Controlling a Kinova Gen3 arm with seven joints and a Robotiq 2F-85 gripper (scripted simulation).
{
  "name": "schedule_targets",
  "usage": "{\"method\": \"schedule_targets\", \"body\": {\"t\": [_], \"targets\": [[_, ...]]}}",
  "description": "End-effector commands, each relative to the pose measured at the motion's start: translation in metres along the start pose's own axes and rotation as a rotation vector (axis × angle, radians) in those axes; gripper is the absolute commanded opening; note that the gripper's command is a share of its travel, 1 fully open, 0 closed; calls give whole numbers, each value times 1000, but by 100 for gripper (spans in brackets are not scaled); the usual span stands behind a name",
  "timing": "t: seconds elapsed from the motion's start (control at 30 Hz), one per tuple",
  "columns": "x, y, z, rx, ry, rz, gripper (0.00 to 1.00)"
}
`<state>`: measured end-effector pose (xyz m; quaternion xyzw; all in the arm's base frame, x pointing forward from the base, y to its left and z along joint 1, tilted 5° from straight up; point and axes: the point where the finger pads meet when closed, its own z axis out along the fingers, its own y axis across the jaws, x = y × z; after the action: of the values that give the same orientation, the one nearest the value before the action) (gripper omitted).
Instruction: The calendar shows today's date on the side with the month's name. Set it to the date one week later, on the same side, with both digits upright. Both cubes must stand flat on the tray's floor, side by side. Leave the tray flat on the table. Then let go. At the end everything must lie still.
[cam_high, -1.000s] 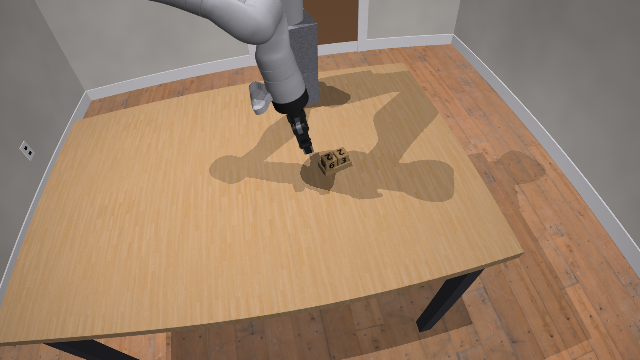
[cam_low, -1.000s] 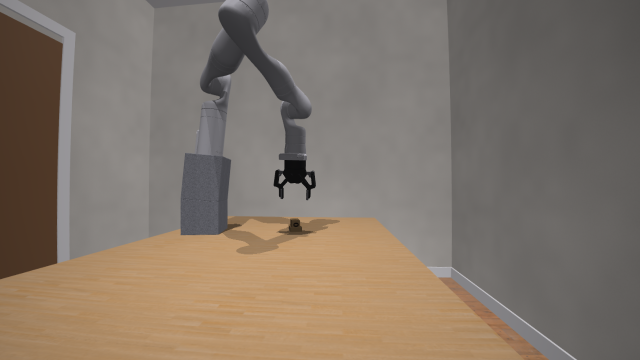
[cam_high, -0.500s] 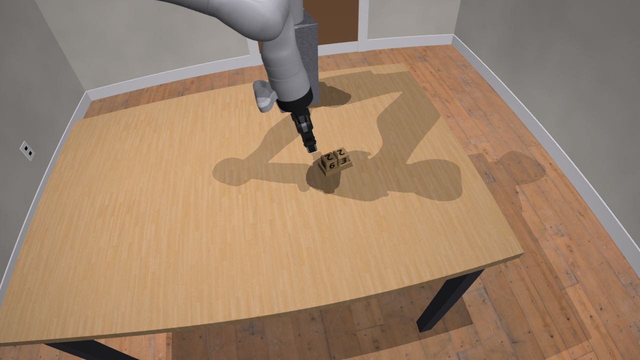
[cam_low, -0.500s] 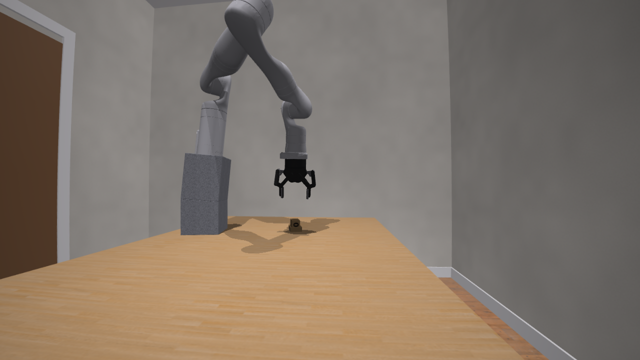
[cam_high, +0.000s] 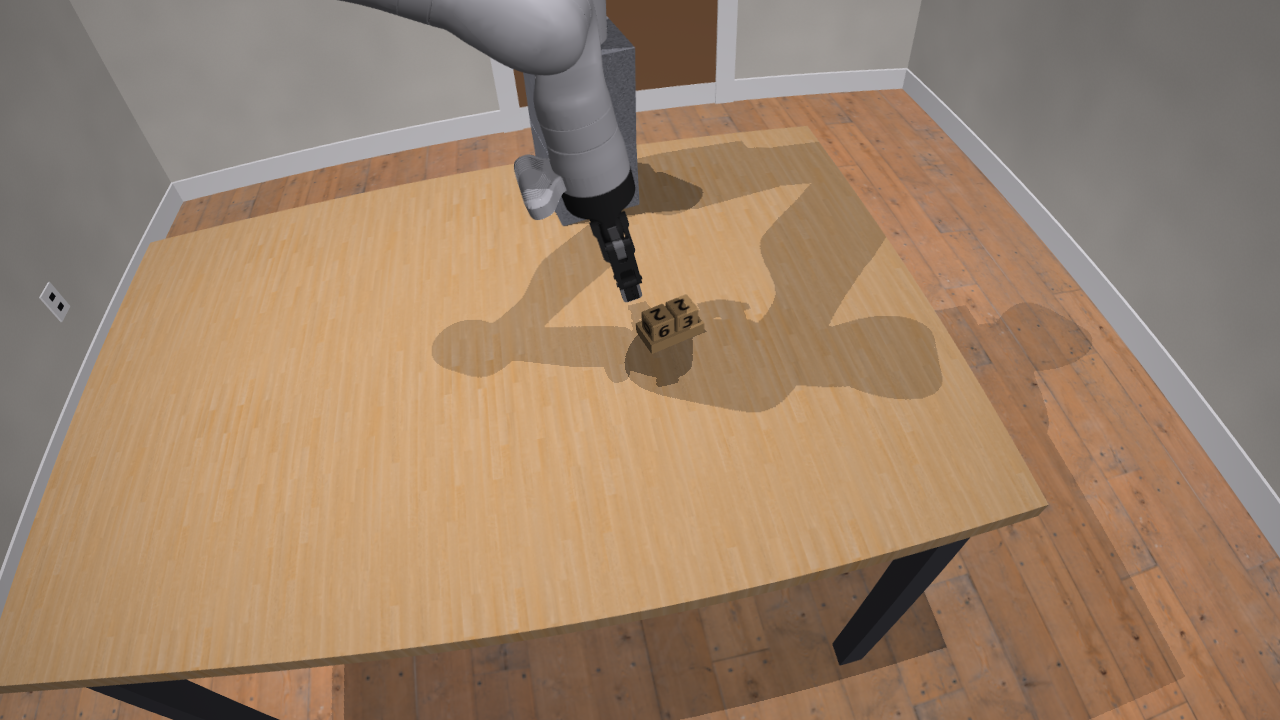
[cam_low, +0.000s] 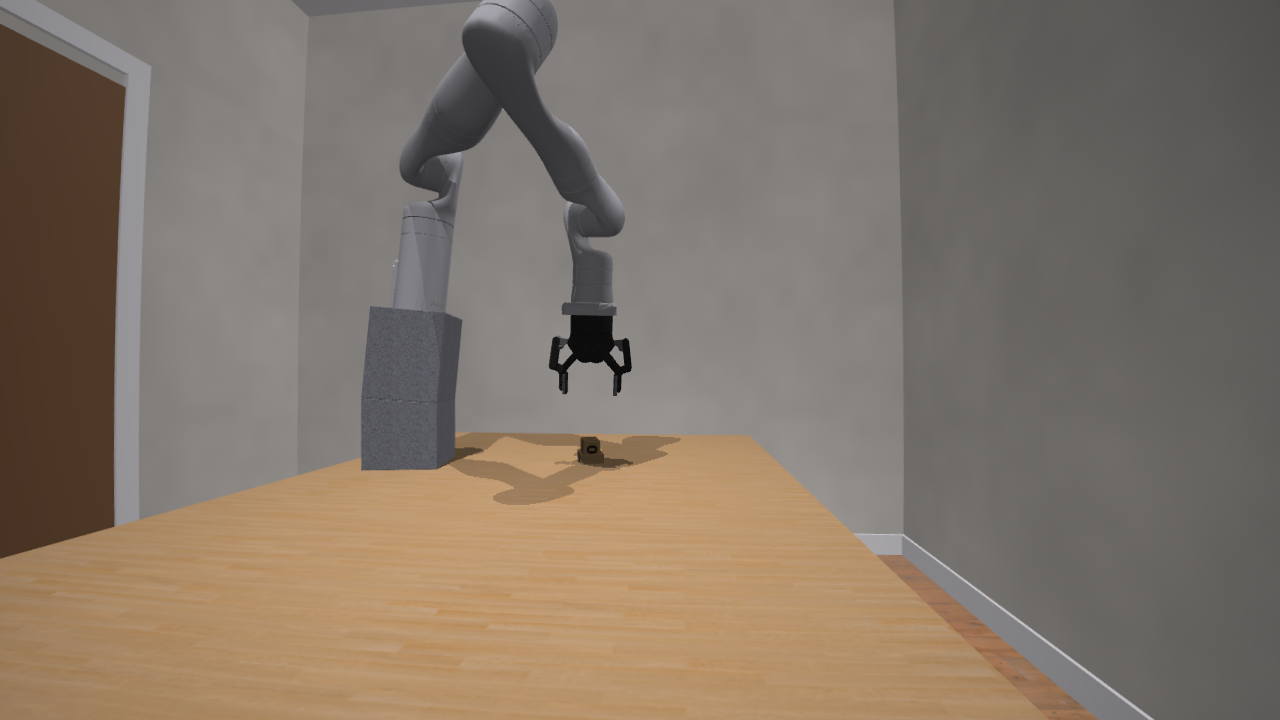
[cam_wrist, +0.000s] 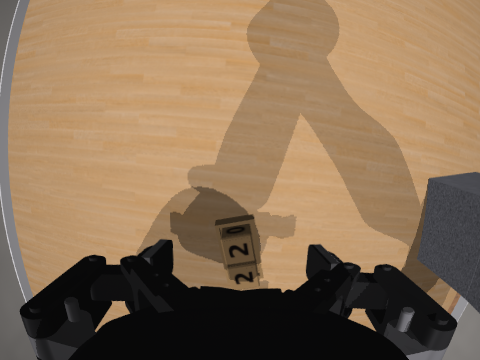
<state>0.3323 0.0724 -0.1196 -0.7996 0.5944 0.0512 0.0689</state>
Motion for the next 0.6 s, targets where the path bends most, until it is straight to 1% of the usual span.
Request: {"method": "schedule_targets", "body": {"t": [0.0, 0.3, 0.33, 0.53, 0.57], "targets": [[-4, 0, -2, 0, 12, -18, 100], [-4, 0, -2, 0, 12, -18, 100], [-8, 0, -3, 1, 23, -32, 100], [-8, 0, -3, 1, 23, -32, 100], [-11, 0, -4, 1, 34, -45, 100]]}}
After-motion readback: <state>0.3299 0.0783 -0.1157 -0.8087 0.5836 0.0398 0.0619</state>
